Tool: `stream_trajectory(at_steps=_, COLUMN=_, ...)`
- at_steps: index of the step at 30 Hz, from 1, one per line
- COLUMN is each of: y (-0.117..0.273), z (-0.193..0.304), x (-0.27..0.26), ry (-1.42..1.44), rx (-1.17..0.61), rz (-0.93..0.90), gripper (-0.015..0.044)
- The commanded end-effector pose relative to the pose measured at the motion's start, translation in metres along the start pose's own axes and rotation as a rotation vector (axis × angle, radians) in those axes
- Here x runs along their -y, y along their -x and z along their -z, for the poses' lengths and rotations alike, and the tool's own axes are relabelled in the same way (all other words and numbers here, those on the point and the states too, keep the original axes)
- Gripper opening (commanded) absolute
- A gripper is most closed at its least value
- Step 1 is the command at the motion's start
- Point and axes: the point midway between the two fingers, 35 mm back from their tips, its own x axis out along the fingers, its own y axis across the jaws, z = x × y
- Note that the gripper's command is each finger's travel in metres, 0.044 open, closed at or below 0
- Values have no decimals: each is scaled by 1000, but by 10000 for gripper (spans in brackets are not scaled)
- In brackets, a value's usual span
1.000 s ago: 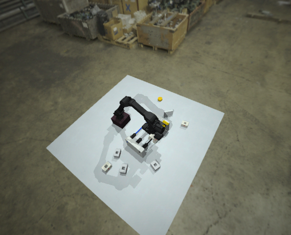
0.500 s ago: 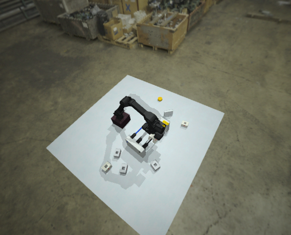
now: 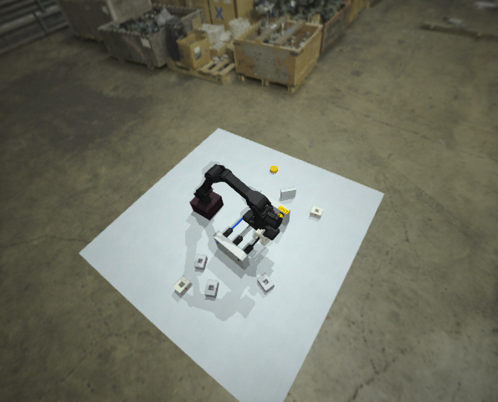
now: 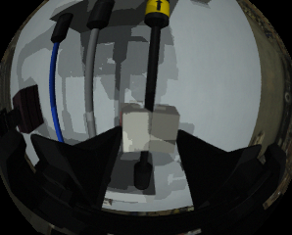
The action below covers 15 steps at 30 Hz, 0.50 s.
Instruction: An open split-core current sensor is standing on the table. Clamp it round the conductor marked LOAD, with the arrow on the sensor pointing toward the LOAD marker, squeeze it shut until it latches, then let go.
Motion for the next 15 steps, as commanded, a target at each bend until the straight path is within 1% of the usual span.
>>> stream_trajectory(at_steps=1, y=0, z=0, x=0, ry=0, rx=0, rz=-1, gripper=263)
stream_trajectory(at_steps=8, y=0, z=0, x=0, ry=0, rx=0, rz=-1, gripper=440)
stream_trajectory(at_steps=15, y=0, z=0, x=0, ry=0, rx=0, rz=-1, gripper=440)
